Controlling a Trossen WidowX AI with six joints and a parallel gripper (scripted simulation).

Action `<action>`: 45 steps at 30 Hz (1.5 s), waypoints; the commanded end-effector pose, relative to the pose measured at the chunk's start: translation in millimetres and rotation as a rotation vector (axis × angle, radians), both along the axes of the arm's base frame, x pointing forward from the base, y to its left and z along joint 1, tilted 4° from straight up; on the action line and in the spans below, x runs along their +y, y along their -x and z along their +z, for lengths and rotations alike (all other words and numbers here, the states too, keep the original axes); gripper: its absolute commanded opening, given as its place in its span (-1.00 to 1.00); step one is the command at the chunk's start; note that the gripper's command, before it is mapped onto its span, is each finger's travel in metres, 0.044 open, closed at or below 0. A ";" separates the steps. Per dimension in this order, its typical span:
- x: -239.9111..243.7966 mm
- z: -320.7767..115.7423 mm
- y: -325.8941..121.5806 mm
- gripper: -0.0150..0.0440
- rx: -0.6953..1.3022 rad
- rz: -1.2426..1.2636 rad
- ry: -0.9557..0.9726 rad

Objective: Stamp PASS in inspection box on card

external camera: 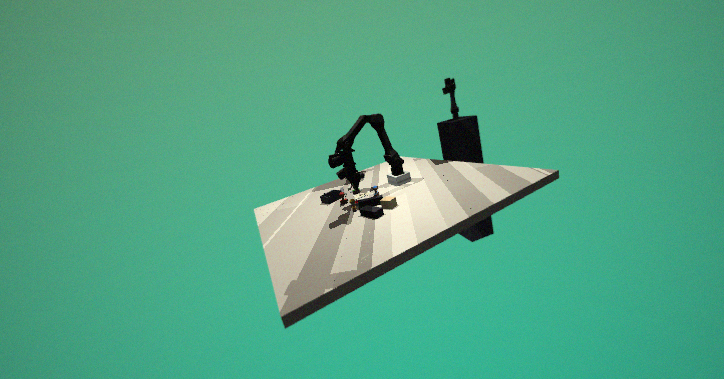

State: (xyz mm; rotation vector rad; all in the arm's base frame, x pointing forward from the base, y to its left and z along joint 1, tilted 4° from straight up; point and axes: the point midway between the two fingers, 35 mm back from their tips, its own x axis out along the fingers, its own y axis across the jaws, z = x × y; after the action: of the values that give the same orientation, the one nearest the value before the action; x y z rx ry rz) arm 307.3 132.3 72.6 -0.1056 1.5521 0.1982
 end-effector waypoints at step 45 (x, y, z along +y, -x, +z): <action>3.4 -32.2 -0.6 -0.49 -0.001 0.002 -0.003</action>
State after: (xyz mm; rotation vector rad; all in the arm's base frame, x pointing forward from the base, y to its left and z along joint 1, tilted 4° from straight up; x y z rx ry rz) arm 307.8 134.9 42.9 -0.1087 1.5518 0.2016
